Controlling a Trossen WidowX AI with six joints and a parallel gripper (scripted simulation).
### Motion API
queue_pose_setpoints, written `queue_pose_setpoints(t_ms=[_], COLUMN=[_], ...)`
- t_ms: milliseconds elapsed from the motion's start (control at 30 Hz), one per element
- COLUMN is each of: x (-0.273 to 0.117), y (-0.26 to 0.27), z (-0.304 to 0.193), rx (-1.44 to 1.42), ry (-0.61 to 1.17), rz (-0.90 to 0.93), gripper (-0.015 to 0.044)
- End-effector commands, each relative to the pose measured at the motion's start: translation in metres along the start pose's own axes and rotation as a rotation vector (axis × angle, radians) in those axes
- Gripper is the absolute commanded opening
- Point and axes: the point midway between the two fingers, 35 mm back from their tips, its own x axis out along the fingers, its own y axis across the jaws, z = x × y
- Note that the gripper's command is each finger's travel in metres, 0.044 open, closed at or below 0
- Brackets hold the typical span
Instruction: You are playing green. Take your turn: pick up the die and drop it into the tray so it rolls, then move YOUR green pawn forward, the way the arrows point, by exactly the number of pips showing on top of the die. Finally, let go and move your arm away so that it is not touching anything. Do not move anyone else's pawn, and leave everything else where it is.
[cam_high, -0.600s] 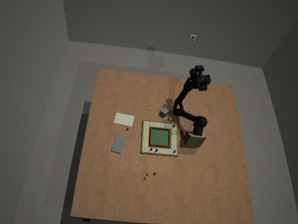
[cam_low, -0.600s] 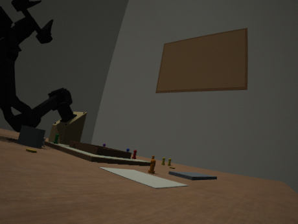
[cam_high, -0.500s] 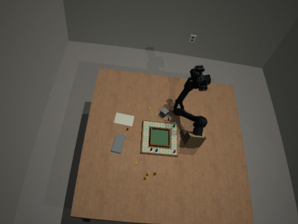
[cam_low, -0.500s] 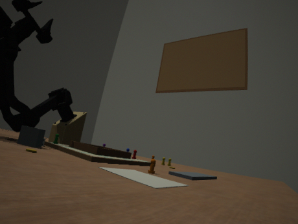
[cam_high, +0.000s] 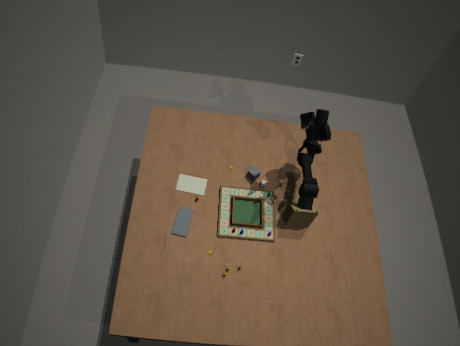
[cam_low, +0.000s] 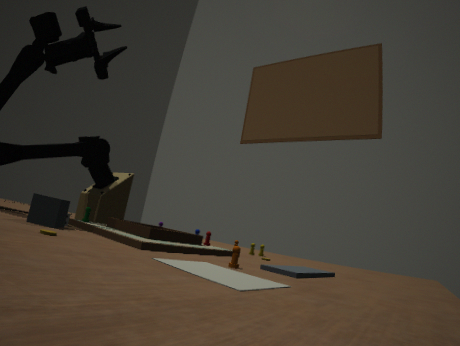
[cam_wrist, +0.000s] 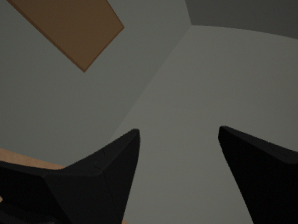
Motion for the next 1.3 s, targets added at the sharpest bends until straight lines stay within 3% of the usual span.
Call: queue_pose_setpoints(t_ms=[0,233,433,733,967,1267], x=[0.025,0.047,0.033,-0.046,-0.134,-0.154], y=[0.016,0.043,0.067,0.115,0.162,0.170], z=[-0.033,-0.113,-0.191,-0.291,-0.323,-0.334], rx=[0.068,0.239,0.416,0.702,0.919,0.938], ry=[0.246,0.685,1.080,1.708,2.172,2.216], rz=[0.035,0.055,0.026,-0.095,-0.228,-0.242], gripper=[0.0275,0.0275,0.0275,0.0275,0.0275,0.0275])
